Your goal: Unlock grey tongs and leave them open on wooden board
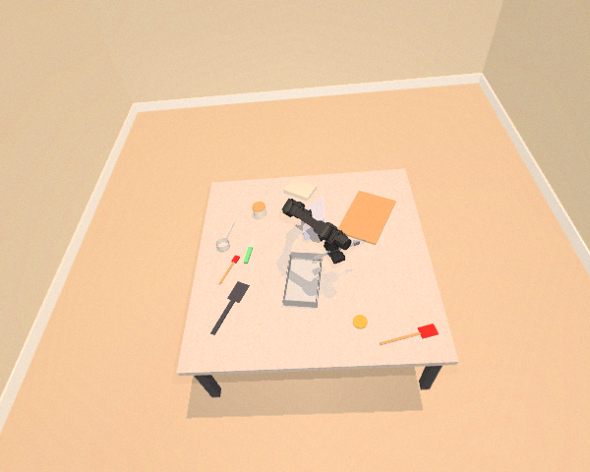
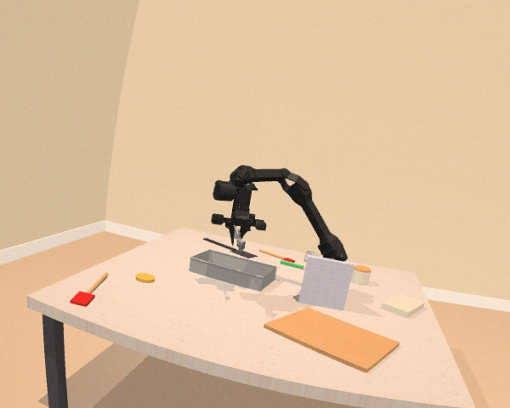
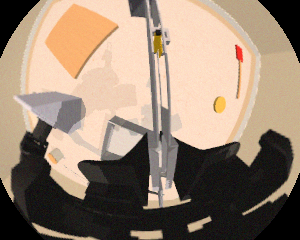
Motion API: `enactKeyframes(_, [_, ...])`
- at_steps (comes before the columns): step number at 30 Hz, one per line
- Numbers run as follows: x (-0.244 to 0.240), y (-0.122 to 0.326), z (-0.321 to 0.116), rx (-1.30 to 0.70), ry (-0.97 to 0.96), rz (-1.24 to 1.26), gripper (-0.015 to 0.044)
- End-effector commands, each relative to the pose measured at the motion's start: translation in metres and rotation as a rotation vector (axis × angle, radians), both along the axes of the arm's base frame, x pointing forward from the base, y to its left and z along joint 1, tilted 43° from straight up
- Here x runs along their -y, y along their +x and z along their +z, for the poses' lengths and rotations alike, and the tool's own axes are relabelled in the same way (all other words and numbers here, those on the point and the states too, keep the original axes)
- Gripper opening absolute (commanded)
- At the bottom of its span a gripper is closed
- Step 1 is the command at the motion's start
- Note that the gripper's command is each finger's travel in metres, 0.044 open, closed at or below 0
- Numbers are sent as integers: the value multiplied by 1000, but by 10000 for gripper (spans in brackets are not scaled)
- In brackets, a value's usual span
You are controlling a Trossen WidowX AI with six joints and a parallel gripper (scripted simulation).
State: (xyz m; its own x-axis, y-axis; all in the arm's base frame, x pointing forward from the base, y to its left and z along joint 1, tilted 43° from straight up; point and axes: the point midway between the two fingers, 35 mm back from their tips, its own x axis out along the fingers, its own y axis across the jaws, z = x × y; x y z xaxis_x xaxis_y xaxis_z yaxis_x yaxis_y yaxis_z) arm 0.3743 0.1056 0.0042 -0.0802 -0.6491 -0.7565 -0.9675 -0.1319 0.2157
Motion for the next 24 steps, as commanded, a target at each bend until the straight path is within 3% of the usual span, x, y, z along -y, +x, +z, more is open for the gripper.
enactKeyframes(1, [-26, -6, -17, -17, 17, 28, -150])
enactKeyframes(16, [-109, -61, -98, -143, 11, 159, -150])
enactKeyframes(24, [-120, -72, -105, -157, 16, 177, -150])
